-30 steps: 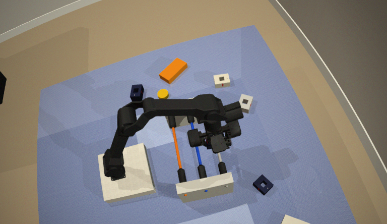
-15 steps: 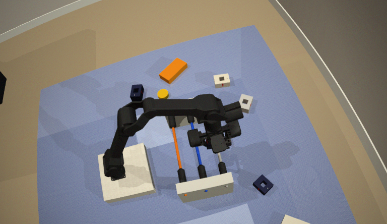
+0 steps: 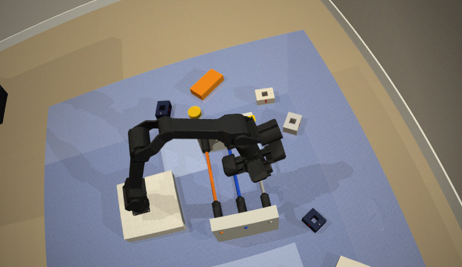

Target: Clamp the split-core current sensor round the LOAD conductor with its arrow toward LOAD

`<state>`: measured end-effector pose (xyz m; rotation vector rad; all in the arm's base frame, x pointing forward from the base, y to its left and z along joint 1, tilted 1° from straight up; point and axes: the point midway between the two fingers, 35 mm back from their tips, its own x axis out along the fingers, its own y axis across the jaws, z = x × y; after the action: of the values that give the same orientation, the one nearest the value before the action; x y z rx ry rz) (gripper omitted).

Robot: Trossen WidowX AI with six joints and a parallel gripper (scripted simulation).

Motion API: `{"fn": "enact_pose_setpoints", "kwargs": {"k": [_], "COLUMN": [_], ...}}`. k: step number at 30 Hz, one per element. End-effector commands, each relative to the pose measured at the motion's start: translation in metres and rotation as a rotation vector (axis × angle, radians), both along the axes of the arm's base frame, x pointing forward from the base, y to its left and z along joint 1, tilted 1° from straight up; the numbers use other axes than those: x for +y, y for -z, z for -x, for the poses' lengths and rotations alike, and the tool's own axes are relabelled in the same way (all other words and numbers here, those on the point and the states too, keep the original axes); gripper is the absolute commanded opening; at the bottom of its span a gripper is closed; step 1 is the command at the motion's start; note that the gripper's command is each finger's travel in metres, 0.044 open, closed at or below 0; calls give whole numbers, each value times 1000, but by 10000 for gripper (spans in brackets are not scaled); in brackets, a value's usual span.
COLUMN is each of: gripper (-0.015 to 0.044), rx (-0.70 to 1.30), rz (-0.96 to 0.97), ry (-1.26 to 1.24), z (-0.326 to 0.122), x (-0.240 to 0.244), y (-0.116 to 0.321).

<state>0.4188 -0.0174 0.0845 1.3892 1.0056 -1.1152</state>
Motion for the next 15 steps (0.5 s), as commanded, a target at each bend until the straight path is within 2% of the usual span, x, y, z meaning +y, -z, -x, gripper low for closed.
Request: {"fn": "enact_pose_setpoints", "kwargs": {"k": [1, 14, 15], "gripper": [0, 0, 26], "rx": [-68, -44, -44], "rz": [8, 5, 5], "ry": [7, 2, 2], "z": [1, 1, 1], "x": [0, 0, 0], "y": [-6, -3, -3]}}
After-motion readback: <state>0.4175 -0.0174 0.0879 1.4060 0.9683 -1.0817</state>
